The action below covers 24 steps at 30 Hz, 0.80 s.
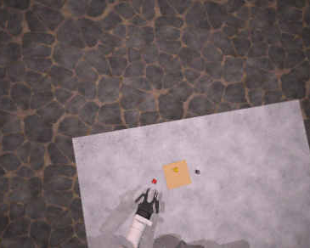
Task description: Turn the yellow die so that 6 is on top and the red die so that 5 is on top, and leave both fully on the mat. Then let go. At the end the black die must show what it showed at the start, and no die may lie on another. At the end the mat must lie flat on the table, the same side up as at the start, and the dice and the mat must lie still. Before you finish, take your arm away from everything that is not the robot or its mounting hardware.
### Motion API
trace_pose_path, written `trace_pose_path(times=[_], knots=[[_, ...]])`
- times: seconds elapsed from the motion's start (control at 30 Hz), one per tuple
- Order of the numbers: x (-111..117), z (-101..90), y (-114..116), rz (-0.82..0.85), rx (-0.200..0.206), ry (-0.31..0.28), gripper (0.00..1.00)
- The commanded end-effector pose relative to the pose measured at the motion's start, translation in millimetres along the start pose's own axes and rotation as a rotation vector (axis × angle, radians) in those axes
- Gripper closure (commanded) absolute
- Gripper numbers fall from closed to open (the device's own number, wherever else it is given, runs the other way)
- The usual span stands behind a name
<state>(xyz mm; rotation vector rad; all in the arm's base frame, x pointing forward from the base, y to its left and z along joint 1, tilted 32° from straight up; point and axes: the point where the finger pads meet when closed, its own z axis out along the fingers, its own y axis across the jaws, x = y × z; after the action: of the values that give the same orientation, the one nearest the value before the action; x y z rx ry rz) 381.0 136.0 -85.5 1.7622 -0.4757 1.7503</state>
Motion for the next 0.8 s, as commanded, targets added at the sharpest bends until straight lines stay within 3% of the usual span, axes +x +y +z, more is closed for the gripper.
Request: trace_pose_path(times=[0.0,0.27,0.4,0.6,0.67,0.77], knots=[[9,-5.5,-5,0.013,0.006,-0.004,0.65],[10,-5.7,-5,0.011,0.004,-0.007,0.65],[9,-3.6,-4,0.0,-0.012,-0.041,0.65],[6,4.3,1,-0.045,-0.071,-0.194,0.65],[6,4.3,1,-0.045,-0.071,-0.194,0.65],[5,8.8,4,-0.071,-0.104,-0.316,0.65]])
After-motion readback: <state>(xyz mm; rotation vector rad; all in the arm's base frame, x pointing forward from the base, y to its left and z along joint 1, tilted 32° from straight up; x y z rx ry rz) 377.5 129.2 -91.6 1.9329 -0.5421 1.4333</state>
